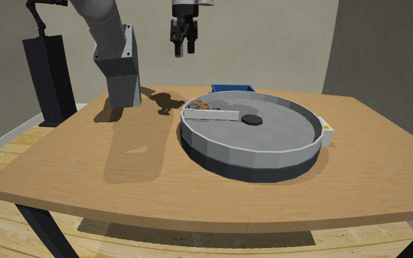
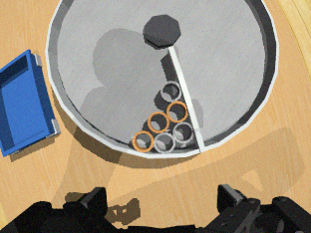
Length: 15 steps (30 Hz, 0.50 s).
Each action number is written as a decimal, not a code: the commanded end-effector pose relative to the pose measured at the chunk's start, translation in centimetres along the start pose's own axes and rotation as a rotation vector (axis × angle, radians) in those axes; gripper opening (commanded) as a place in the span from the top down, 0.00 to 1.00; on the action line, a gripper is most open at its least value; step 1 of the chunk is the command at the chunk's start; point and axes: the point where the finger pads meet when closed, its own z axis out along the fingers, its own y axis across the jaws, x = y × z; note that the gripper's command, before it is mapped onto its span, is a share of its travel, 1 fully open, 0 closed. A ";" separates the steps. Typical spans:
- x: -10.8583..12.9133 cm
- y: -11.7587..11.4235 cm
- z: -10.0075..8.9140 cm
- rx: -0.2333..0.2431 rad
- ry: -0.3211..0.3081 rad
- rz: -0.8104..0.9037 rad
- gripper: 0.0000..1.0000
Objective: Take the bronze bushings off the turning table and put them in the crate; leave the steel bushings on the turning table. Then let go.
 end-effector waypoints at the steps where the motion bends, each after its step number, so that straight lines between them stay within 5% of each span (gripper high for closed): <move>1: 0.0 0.0 0.0 0.000 -0.001 0.001 0.00; 3: 0.0 0.0 0.0 0.000 -0.001 0.001 0.00; 8: 0.0 0.7 3.7 0.000 0.002 -0.001 0.00; 15: 0.0 0.7 3.7 0.000 0.002 -0.001 0.00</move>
